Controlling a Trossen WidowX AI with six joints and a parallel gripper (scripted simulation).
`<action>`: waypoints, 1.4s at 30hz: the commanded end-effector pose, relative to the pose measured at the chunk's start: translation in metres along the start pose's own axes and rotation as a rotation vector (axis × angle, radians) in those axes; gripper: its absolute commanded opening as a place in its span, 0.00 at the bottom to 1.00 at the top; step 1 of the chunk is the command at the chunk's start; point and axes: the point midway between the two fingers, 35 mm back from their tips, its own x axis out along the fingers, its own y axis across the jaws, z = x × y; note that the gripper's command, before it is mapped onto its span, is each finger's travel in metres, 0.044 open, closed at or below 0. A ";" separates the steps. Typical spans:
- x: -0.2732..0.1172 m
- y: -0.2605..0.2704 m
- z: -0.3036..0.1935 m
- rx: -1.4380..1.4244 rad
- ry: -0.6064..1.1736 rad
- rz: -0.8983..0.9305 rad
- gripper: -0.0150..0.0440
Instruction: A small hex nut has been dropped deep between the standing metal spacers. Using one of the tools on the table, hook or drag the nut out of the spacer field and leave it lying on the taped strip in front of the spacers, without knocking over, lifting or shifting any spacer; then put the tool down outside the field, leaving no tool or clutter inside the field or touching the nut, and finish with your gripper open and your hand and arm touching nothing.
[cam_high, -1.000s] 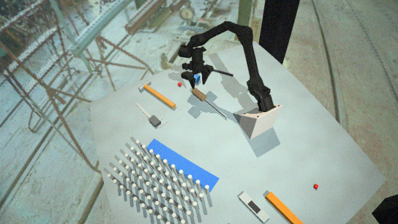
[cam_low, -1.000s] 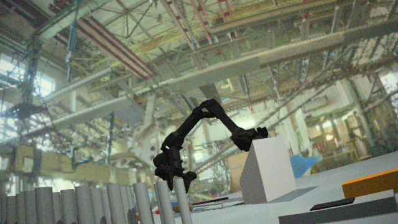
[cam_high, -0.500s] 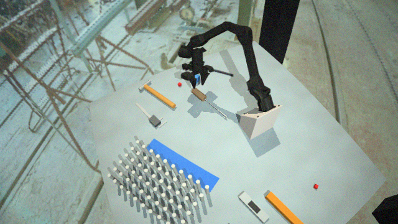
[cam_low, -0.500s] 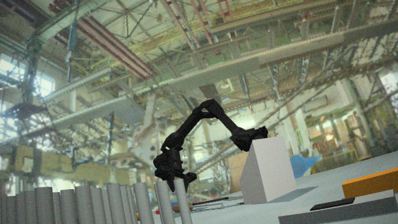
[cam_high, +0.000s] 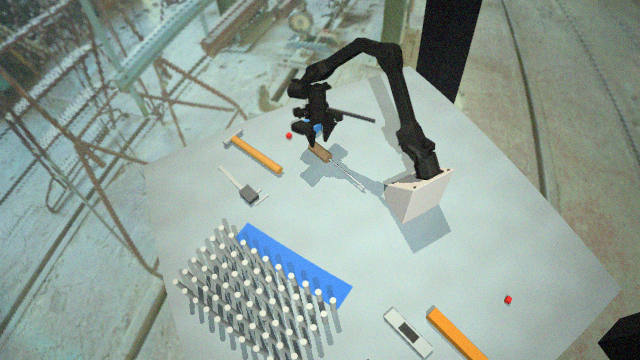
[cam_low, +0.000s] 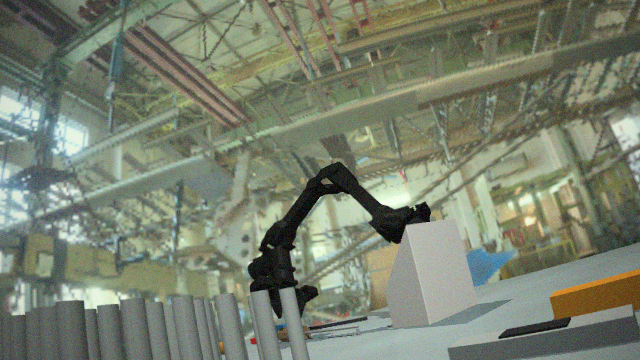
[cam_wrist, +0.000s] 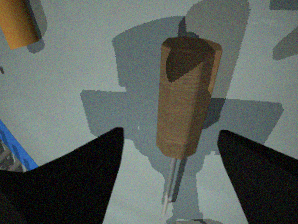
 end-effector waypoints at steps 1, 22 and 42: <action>0.006 -0.001 0.001 -0.006 0.003 0.002 0.73; 0.038 -0.012 0.008 -0.007 0.002 -0.001 0.73; -0.008 0.011 0.002 -0.003 0.007 0.002 0.25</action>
